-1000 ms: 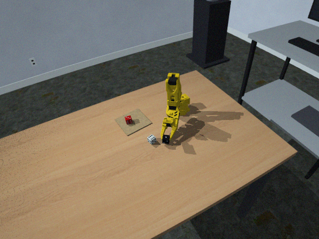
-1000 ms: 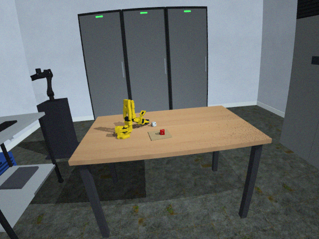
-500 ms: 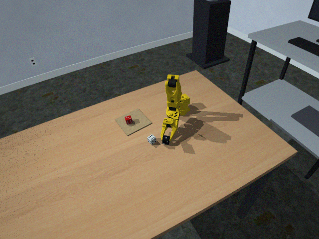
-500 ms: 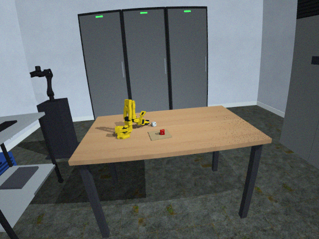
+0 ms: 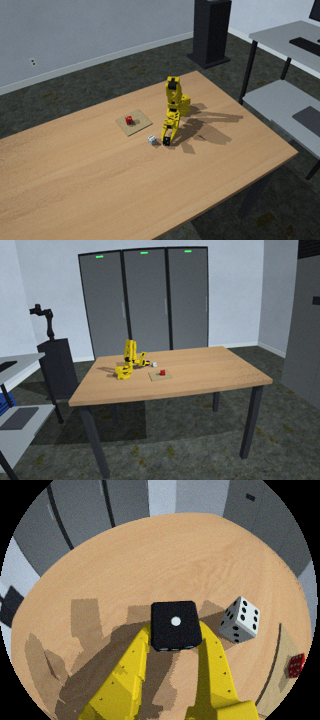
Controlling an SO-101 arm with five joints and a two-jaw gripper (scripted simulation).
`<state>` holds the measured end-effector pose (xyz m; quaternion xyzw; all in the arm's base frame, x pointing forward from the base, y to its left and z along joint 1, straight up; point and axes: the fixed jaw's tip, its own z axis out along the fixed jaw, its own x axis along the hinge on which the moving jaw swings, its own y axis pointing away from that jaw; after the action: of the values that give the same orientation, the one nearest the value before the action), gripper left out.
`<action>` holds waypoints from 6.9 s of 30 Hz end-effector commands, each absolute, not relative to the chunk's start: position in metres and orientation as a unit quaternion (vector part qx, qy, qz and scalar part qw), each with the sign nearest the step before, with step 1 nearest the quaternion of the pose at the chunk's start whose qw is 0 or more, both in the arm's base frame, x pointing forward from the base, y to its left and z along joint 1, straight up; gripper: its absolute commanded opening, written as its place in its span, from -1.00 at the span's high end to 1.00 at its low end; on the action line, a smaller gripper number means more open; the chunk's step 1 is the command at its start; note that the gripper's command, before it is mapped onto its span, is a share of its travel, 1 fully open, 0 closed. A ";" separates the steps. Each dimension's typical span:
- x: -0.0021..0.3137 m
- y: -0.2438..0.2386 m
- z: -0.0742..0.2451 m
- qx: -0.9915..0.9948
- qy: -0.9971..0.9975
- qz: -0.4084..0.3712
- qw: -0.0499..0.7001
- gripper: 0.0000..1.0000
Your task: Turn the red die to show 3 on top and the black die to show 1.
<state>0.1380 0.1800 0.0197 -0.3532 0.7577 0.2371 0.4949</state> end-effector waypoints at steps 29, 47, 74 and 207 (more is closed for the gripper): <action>0.143 0.183 0.024 -0.348 0.746 0.241 0.514 0.99; 0.143 0.183 0.024 -0.348 0.746 0.241 0.514 0.65; 0.143 0.183 0.024 -0.348 0.746 0.241 0.514 0.29; 0.156 0.210 0.170 -0.374 0.783 0.220 0.446 0.30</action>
<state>0.1562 0.2057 0.1568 -0.3616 0.7677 0.2304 0.4763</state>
